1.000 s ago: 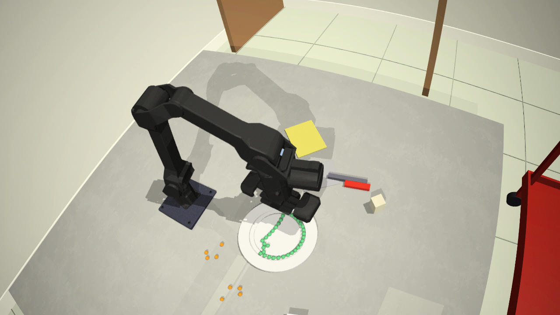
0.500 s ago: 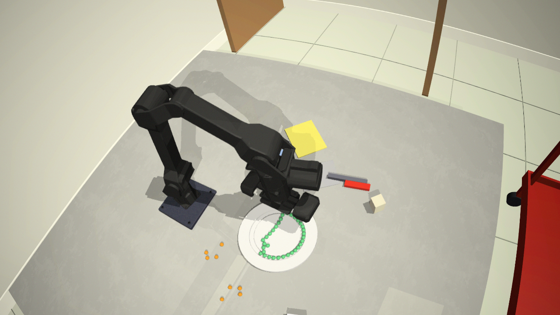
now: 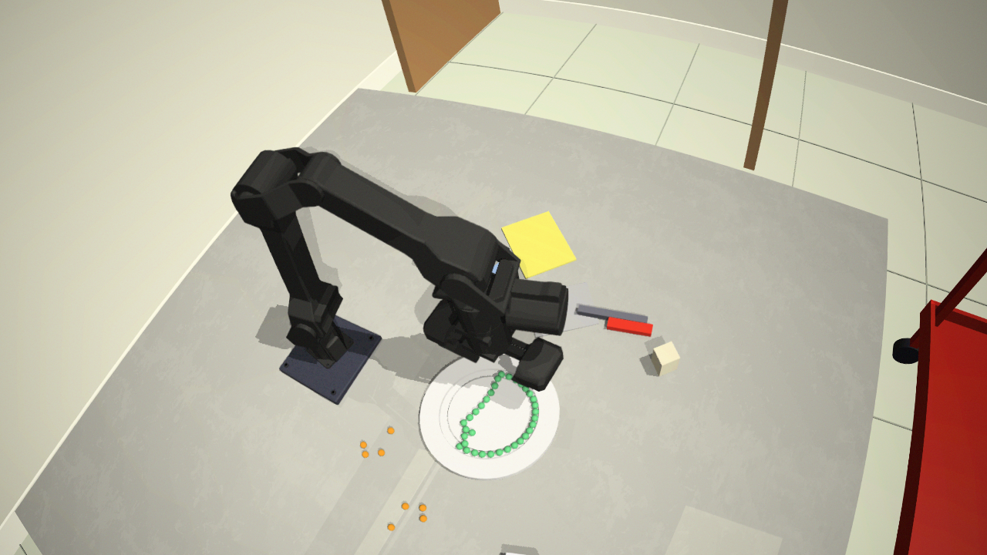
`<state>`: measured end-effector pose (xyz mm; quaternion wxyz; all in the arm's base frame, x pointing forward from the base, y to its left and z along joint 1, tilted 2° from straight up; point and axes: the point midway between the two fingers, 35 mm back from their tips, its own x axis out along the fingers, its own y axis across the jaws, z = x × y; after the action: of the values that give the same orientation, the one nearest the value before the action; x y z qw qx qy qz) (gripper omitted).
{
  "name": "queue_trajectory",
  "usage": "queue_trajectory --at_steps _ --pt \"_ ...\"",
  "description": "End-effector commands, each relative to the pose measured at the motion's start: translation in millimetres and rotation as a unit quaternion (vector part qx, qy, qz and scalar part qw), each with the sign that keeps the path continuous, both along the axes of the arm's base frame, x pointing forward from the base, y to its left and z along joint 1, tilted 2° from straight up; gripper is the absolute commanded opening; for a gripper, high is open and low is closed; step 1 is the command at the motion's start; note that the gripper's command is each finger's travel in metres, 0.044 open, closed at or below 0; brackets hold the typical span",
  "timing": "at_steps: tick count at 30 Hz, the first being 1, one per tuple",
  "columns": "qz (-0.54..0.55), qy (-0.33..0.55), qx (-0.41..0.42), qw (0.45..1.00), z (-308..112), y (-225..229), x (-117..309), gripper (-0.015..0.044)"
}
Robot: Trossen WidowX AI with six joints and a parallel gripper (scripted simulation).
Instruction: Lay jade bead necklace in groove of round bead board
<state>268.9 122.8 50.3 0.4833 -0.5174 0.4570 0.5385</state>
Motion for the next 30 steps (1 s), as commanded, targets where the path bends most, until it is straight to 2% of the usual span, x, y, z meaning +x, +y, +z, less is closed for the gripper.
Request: queue_trajectory --at_steps 1,25,30 --pt "-0.003 0.001 -0.001 1.0 3 0 0 0.044" --pt "-0.003 0.001 -0.001 1.0 3 0 0 0.044" --pt "-0.002 0.0 -0.003 1.0 9 -25 9 0.0309"
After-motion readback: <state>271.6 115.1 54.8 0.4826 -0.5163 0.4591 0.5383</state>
